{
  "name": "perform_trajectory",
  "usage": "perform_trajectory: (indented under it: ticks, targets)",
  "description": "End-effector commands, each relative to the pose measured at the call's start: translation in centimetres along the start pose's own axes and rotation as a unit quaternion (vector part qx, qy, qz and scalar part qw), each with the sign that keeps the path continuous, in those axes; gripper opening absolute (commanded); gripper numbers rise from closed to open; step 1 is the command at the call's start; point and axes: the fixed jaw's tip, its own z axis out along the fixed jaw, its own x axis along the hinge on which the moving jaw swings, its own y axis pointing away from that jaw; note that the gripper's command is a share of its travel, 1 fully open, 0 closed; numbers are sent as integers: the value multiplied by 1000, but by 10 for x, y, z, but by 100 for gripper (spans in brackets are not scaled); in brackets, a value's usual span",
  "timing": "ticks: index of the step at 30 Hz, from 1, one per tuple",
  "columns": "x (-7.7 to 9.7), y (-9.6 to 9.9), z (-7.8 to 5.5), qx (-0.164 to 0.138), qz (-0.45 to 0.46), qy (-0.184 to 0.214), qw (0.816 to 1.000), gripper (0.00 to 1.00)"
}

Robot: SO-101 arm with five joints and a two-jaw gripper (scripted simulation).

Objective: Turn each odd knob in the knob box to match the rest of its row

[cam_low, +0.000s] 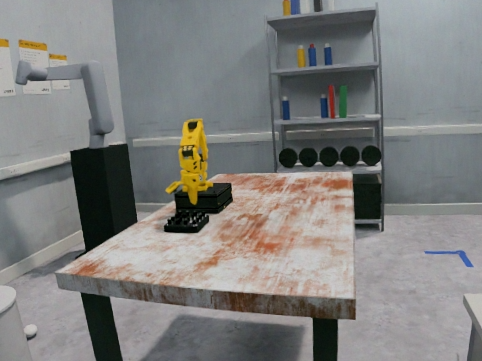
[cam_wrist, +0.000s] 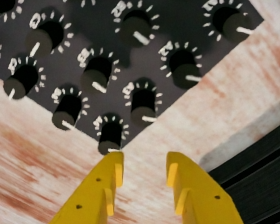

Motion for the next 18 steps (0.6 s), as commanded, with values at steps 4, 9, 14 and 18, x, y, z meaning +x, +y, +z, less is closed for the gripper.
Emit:
perform_trajectory:
  ticks: [4, 9, 14, 18]
  targets:
    - [10, 5, -2, -1, -46, 0, 999, 10]
    - [26, 12, -3, -1, -120, 0, 993, 11]
    - [50, 21, -6, -1, -222, 0, 975, 13]
    - [75, 25, -8, -1, -320, 0, 947, 15]
